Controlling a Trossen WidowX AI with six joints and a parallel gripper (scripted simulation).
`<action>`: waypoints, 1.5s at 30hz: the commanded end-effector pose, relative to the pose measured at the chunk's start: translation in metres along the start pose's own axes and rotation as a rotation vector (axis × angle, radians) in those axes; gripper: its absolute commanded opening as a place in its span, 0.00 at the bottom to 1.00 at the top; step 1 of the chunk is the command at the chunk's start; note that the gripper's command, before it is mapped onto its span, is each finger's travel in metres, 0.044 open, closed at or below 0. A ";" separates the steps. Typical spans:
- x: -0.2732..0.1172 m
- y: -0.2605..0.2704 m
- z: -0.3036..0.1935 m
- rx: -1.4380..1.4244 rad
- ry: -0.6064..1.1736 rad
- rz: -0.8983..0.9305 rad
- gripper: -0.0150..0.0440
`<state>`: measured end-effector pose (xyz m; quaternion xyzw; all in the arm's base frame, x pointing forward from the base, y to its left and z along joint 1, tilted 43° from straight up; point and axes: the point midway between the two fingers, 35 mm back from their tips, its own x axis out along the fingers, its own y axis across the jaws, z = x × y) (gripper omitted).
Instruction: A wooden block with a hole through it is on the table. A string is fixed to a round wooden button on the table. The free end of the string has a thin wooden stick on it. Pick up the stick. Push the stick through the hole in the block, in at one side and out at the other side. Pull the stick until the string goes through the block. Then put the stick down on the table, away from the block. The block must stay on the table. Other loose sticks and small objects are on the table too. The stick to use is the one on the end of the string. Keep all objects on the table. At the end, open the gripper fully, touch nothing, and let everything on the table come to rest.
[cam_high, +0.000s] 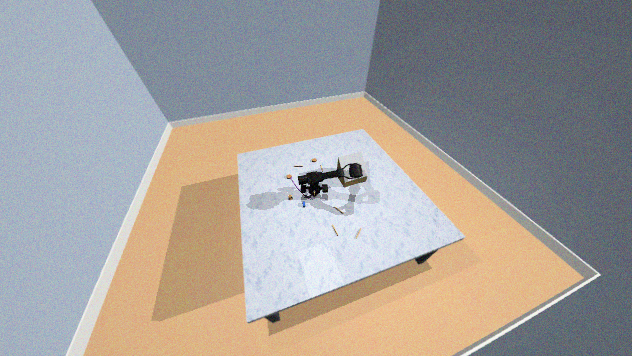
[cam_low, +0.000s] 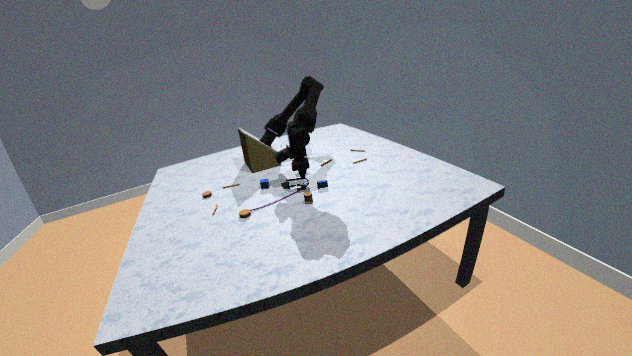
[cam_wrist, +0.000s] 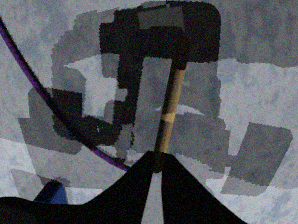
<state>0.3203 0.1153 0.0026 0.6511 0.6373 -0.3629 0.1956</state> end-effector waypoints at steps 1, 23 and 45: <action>0.000 0.001 0.006 -0.001 0.000 0.002 0.25; -0.001 0.002 0.035 -0.001 -0.003 0.003 0.25; -0.002 0.000 0.065 -0.001 -0.003 0.002 0.25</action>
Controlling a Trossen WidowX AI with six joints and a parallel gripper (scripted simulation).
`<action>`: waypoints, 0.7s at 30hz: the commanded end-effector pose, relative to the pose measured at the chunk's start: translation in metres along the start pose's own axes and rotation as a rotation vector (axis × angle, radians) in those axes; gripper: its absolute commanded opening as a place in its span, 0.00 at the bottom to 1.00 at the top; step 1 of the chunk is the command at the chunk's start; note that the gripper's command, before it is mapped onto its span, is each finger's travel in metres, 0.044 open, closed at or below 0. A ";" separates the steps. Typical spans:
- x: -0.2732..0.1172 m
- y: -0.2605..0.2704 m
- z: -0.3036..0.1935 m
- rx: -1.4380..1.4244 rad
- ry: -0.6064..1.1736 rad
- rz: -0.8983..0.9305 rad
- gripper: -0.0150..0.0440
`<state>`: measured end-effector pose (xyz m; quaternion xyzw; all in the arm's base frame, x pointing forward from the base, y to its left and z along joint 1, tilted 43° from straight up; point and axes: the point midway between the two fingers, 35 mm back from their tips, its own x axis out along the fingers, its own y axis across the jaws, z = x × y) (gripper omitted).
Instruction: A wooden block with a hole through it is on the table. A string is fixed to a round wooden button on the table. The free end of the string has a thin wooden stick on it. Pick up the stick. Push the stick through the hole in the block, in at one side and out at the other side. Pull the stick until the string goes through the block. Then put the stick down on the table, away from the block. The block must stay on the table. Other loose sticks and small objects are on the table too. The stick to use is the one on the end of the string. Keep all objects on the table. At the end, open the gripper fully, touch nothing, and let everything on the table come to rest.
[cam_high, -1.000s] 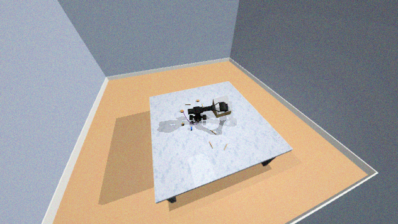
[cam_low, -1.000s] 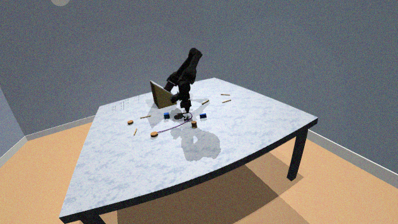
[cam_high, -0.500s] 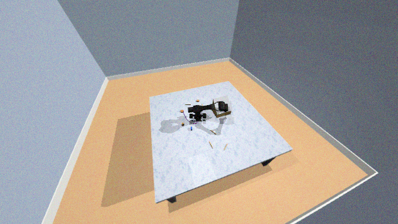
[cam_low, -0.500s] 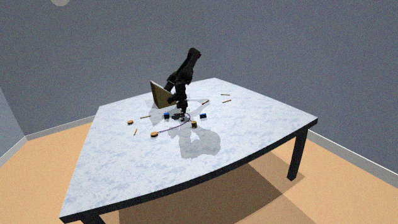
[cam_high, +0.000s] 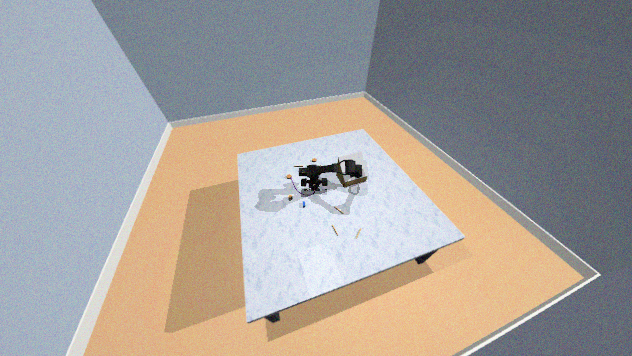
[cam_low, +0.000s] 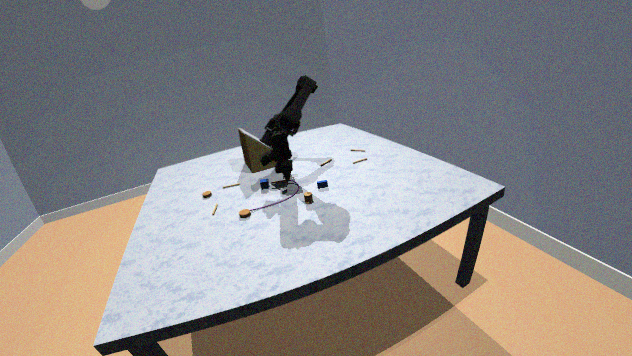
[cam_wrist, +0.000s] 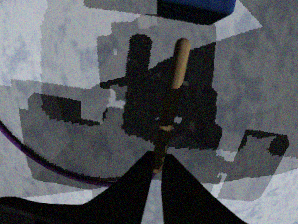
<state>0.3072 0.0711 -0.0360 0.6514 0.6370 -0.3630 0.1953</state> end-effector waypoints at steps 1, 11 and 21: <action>0.000 0.000 0.006 -0.002 -0.002 0.002 0.25; -0.001 0.000 0.016 -0.002 -0.001 0.002 0.25; -0.001 0.000 0.030 -0.002 -0.001 0.002 0.25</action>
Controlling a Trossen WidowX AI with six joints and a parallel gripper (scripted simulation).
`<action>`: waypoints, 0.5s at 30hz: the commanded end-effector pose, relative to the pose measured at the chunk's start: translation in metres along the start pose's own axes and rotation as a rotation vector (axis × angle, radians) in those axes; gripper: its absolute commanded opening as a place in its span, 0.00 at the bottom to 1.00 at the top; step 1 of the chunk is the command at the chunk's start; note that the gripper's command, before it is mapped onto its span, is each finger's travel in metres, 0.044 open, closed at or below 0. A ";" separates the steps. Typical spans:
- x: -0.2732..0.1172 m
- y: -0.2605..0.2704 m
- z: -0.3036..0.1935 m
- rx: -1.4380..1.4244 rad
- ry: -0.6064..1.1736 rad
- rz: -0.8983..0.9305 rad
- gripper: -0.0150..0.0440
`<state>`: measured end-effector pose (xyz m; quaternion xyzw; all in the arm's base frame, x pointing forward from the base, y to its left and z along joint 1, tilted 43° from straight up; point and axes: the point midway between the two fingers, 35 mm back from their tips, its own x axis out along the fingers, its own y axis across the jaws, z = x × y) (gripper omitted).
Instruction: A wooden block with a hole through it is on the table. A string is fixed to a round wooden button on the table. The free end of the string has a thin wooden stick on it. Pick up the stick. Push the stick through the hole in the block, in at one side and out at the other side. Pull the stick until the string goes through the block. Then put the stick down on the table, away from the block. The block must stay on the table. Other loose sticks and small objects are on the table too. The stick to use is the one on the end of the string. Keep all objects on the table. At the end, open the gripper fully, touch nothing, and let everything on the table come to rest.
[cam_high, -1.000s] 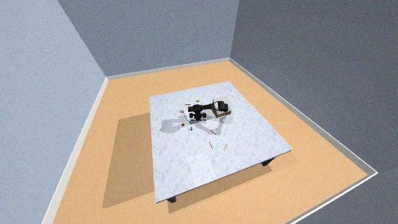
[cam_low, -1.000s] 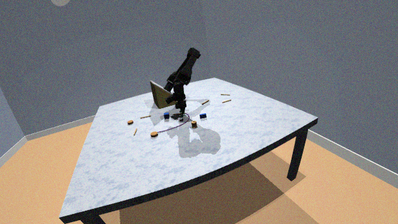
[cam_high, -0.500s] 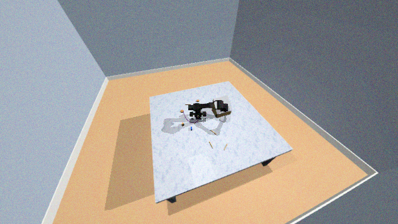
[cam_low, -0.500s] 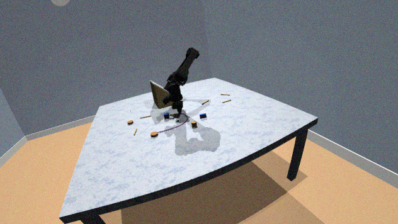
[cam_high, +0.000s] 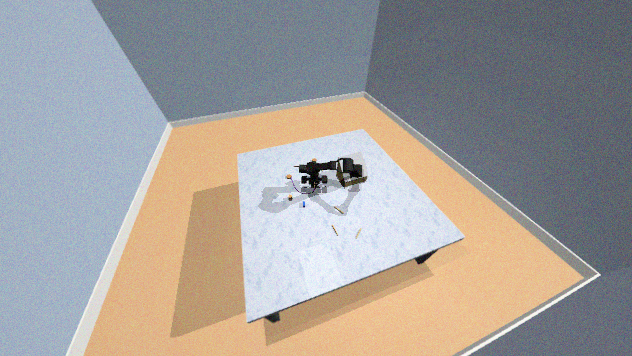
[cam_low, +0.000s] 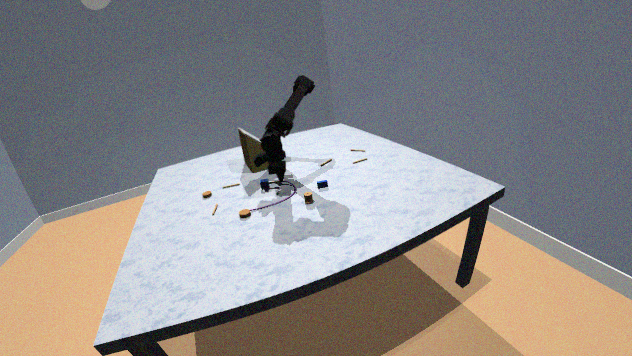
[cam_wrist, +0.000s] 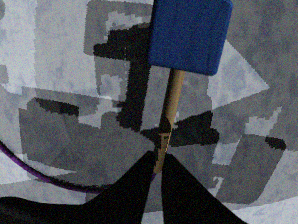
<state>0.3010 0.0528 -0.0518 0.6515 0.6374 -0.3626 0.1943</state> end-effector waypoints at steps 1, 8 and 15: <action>-0.001 0.001 0.006 -0.003 -0.003 0.003 0.25; -0.001 0.001 0.016 -0.003 -0.003 0.003 0.25; -0.001 0.001 0.025 -0.003 -0.004 0.003 0.25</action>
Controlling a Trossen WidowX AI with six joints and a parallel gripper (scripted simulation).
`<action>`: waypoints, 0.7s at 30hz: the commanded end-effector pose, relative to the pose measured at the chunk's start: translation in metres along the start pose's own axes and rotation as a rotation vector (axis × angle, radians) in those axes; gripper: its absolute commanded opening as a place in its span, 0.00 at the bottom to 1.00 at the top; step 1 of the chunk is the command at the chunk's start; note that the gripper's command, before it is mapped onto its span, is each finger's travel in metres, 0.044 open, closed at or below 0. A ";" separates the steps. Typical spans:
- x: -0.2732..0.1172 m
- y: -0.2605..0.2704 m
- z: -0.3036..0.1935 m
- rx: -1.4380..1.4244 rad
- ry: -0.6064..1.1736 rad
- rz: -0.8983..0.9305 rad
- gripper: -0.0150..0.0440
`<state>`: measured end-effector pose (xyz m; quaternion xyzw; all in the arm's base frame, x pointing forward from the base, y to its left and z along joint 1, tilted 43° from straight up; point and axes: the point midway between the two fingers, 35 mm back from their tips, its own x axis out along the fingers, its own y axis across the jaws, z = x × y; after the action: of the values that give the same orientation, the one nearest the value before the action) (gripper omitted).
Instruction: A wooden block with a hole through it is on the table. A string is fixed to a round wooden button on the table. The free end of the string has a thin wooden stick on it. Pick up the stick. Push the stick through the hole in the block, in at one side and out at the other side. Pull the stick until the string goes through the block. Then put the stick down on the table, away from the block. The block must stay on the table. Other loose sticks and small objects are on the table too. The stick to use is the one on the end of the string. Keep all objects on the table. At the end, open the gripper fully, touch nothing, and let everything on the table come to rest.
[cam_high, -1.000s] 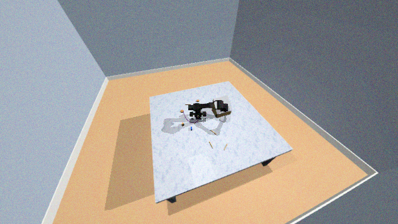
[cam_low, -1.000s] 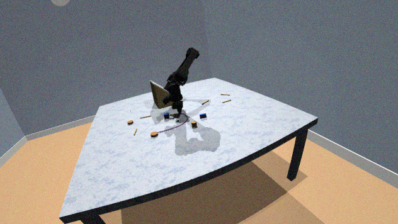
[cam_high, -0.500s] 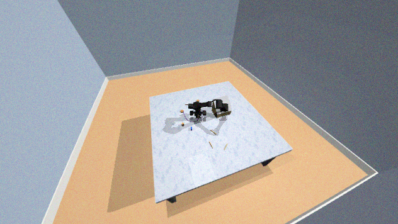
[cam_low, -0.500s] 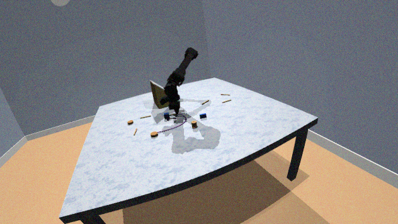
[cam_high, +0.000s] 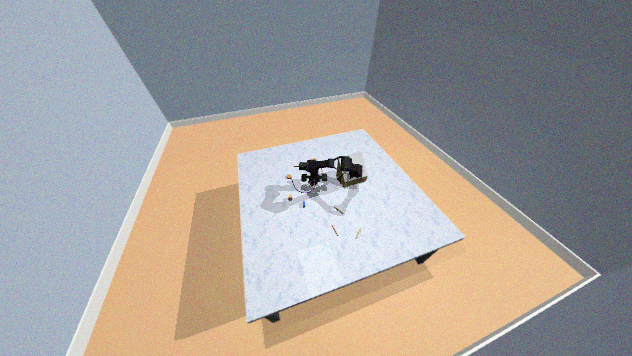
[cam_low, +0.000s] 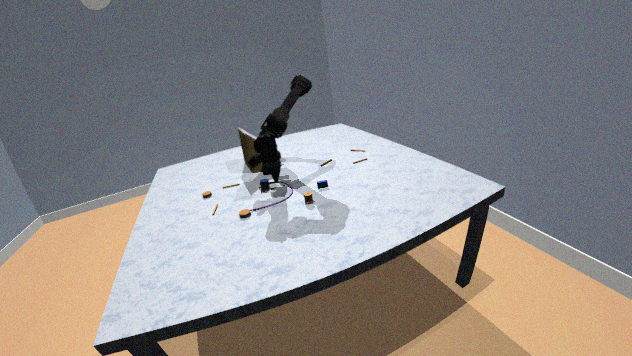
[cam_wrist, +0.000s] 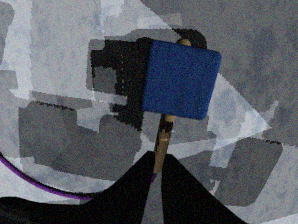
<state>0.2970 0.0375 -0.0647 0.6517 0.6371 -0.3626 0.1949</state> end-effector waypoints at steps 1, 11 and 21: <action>-0.001 0.000 0.006 -0.002 -0.003 0.002 0.25; -0.001 0.000 0.020 -0.002 -0.004 0.002 0.25; -0.001 0.000 0.021 0.001 -0.001 0.001 0.46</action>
<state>0.2922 0.0216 -0.0784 0.6519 0.6365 -0.3631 0.1951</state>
